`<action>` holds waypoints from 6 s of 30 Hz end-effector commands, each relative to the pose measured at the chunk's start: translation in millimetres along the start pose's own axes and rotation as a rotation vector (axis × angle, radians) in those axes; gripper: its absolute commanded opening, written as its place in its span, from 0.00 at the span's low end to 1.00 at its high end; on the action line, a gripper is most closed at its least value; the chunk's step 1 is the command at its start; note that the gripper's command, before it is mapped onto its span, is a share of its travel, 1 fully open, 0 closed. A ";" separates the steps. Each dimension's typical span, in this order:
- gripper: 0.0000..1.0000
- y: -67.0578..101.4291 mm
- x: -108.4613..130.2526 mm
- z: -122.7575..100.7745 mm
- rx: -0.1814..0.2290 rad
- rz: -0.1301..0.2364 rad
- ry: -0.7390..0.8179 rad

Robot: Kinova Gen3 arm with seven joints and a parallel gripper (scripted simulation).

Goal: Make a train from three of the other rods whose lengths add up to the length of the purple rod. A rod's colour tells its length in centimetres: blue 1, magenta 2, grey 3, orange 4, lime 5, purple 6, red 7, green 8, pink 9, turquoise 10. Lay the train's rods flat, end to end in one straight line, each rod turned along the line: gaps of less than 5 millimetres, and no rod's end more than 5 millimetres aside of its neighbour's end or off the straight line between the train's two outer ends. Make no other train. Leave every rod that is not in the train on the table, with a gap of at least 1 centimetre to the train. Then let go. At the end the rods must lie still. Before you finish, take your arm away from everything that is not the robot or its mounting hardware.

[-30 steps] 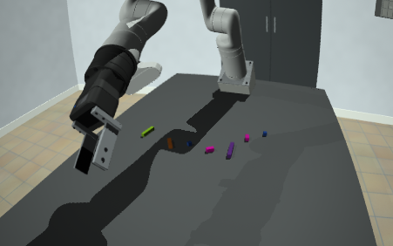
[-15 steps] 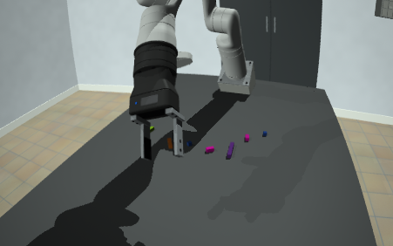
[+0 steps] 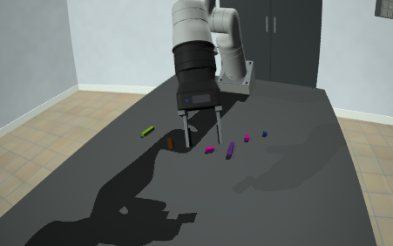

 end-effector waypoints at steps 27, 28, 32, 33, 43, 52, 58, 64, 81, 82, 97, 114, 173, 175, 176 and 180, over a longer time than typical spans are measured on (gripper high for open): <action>1.00 5.2 27.5 42.2 -0.027 0.139 0.136; 1.00 5.3 30.4 45.4 -0.028 0.151 0.147; 1.00 5.4 36.9 51.1 -0.029 0.178 0.168; 1.00 5.4 36.9 51.1 -0.029 0.178 0.168; 1.00 5.6 50.2 62.4 -0.031 0.231 0.210; 1.00 6.2 69.1 81.2 -0.035 0.308 0.276; 1.00 6.3 82.6 97.5 -0.040 0.368 0.330; 1.00 6.3 82.6 97.5 -0.040 0.368 0.330; 1.00 6.1 88.0 103.4 -0.041 0.391 0.349; 1.00 6.1 88.0 103.4 -0.041 0.391 0.349; 1.00 5.9 93.4 108.5 -0.042 0.414 0.367; 1.00 5.7 98.9 112.8 -0.042 0.436 0.383; 1.00 5.5 116.1 132.7 -0.048 0.507 0.448; 1.00 5.4 117.6 134.0 -0.048 0.513 0.453; 1.00 5.4 117.6 134.0 -0.048 0.513 0.453; 1.00 5.4 117.6 134.0 -0.048 0.513 0.453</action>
Point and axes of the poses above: the point where the finger pads meet when closed, its own y axis back along the fingers, its own z axis across the jaws, x = y × z, the point moved 3 cm from there along y, back along the fingers, and after that the axes turned 2 degrees about y, right-handed, at the moved point
